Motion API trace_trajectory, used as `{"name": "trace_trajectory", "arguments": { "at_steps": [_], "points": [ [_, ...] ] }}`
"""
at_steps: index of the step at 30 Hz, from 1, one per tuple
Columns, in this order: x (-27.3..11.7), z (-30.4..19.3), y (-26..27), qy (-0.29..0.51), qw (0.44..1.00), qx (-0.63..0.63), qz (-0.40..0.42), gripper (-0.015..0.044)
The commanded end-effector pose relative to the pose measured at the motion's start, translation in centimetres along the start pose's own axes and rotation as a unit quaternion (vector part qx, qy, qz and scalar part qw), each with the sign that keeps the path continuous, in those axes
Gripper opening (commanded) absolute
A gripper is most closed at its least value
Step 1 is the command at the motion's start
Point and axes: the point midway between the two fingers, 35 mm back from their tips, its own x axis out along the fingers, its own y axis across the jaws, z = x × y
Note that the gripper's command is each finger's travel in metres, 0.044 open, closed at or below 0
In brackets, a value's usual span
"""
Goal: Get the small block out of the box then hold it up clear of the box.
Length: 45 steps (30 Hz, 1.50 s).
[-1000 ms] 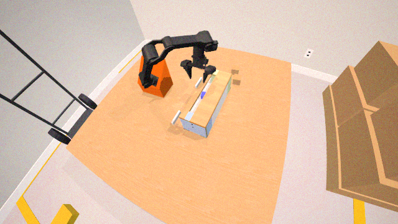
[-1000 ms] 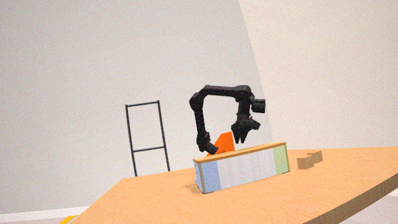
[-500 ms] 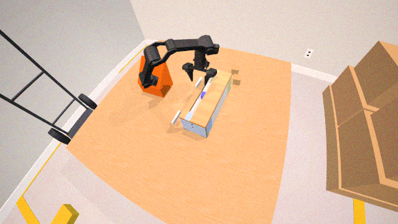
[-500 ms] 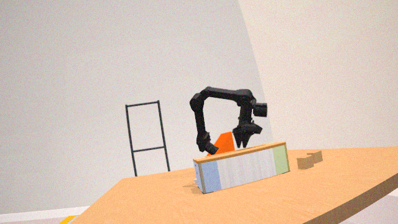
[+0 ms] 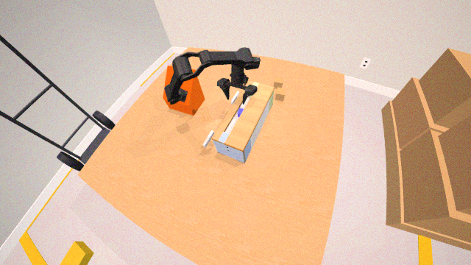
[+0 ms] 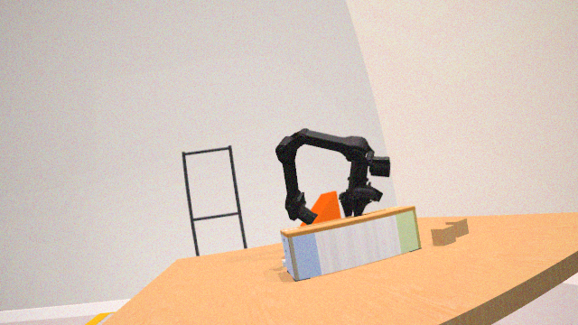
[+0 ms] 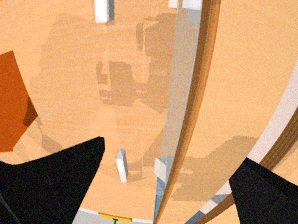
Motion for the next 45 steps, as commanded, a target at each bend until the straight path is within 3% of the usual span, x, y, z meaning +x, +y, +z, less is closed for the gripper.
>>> {"name": "trace_trajectory", "arguments": {
  "at_steps": [1, 19, 45],
  "points": [
    [0.8, 0.1, 0.1, 0.004, 1.0, -0.007, 0.0, 0.04],
    [2.3, 0.7, 0.1, 0.002, 1.0, -0.006, 0.001, 0.04],
    [3.8, -3.3, 0.0, 0.003, 1.0, -0.008, 0.001, 0.04]
  ]
}}
